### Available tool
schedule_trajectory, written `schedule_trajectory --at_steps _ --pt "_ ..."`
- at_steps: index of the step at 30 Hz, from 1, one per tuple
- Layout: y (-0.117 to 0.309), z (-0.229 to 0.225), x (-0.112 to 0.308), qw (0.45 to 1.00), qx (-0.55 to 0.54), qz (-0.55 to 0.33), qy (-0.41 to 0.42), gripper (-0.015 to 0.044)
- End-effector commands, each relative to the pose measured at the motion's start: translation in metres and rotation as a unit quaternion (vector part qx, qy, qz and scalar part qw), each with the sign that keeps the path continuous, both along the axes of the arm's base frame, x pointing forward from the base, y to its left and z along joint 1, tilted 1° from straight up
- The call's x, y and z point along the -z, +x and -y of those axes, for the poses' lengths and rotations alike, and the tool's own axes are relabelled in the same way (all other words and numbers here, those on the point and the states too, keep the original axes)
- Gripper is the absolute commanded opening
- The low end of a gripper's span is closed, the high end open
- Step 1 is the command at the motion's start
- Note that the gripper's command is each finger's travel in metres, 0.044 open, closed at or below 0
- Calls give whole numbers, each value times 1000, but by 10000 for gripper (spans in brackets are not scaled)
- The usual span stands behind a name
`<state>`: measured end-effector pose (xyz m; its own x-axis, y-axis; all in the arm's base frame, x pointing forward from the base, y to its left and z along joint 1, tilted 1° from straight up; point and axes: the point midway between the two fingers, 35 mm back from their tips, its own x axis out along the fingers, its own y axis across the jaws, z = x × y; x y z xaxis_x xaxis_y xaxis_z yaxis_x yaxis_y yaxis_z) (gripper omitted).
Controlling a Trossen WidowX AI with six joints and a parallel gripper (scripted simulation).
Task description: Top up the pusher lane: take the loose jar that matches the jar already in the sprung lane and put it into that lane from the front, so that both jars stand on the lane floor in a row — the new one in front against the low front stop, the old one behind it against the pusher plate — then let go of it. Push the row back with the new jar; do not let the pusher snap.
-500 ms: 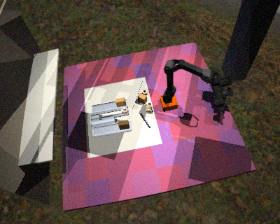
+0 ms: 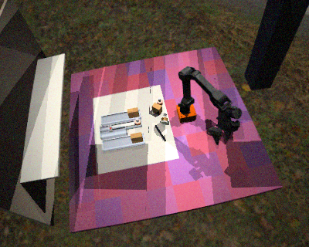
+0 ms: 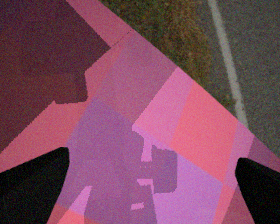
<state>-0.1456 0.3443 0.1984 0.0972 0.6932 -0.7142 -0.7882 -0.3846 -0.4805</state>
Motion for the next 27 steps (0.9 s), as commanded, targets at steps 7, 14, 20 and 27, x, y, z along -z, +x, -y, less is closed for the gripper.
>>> schedule_trajectory --at_steps 7,14,20,27 --pt "170 -1 25 955 284 -71 -41 440" --pt "273 43 42 870 474 -127 -51 440" --pt "337 102 53 766 615 -181 -45 440" --pt "384 184 65 611 755 -238 -23 440"
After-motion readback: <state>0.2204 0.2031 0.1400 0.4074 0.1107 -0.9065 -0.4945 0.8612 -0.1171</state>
